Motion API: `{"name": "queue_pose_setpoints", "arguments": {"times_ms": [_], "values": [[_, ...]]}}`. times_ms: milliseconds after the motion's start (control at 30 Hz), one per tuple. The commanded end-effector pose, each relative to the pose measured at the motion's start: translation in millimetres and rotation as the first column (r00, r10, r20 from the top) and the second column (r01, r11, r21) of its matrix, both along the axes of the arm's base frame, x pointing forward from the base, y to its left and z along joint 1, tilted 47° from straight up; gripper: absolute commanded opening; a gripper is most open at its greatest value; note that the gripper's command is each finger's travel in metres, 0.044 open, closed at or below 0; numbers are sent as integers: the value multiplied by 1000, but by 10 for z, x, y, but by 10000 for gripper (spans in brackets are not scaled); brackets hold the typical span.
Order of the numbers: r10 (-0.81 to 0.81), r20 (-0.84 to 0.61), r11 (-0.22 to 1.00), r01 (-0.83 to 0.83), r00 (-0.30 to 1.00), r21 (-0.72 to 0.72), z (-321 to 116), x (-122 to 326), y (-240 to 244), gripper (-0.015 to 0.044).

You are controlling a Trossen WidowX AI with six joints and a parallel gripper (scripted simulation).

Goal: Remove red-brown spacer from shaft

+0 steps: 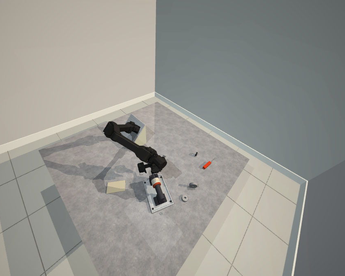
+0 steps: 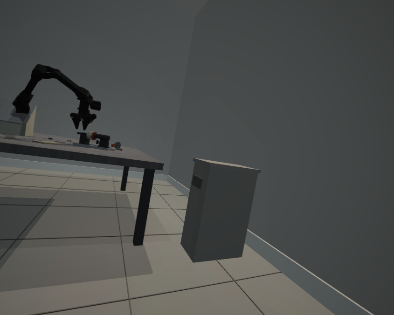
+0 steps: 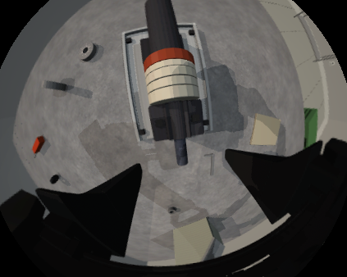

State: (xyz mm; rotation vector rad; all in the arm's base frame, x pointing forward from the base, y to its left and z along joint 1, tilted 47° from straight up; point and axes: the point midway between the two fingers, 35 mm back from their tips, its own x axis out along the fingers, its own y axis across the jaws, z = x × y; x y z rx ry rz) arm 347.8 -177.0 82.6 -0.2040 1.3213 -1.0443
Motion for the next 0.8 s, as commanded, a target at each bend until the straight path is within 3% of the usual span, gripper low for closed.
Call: {"name": "queue_pose_setpoints", "arguments": {"times_ms": [0,767], "values": [[2,-6,1000,-2,1000,-2,-1,6,-7,440],[2,-6,1000,-2,1000,-2,-95,-5,-106,440]]}}
